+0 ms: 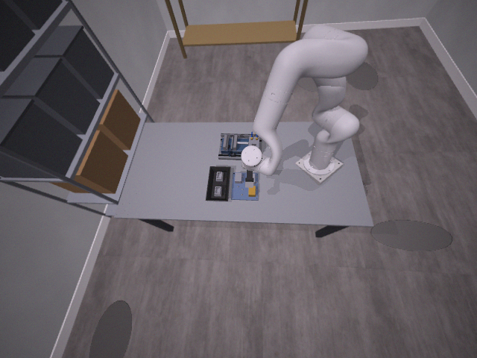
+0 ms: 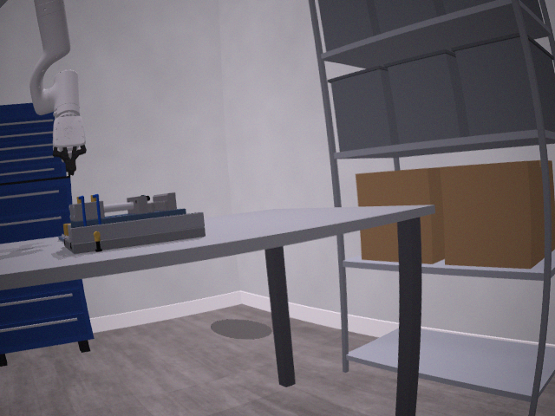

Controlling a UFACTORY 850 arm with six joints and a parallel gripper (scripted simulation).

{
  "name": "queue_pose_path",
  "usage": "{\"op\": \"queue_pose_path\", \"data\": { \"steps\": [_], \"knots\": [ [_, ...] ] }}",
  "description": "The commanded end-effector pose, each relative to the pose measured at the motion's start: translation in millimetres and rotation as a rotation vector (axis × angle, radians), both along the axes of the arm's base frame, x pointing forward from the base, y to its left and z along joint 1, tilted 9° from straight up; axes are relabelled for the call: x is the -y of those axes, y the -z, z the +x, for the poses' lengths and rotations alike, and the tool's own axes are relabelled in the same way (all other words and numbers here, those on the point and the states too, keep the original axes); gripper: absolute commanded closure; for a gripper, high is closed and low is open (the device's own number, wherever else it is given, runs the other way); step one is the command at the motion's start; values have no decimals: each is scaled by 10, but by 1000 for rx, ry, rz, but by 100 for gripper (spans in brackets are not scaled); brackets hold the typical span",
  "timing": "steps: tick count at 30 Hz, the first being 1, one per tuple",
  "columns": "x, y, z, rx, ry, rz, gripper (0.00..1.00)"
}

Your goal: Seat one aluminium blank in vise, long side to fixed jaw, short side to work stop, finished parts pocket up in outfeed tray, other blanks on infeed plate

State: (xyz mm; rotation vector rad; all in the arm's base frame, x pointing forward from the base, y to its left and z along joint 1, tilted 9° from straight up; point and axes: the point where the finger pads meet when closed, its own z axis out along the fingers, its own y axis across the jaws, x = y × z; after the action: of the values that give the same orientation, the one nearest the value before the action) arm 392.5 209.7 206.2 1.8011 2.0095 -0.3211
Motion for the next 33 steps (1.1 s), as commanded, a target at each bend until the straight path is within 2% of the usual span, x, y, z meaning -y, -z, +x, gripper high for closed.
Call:
{"op": "queue_pose_path", "data": {
  "steps": [1,9,11,13,15,19,21,22,33],
  "knots": [
    [-5,-6,5,1,0,1,100],
    [3,2,-6,-9,-2,21,100],
    [30,26,-39,-45,-12,112,100],
    [30,26,-39,-45,-12,112,100],
    [52,25,-43,-63,-30,233,100],
    [72,-5,-5,-51,-49,332,100],
    [75,-10,2,-48,-51,343,100],
    [75,-10,2,-48,-51,343,31],
    [75,-10,2,-48,-51,343,31]
  ]
}}
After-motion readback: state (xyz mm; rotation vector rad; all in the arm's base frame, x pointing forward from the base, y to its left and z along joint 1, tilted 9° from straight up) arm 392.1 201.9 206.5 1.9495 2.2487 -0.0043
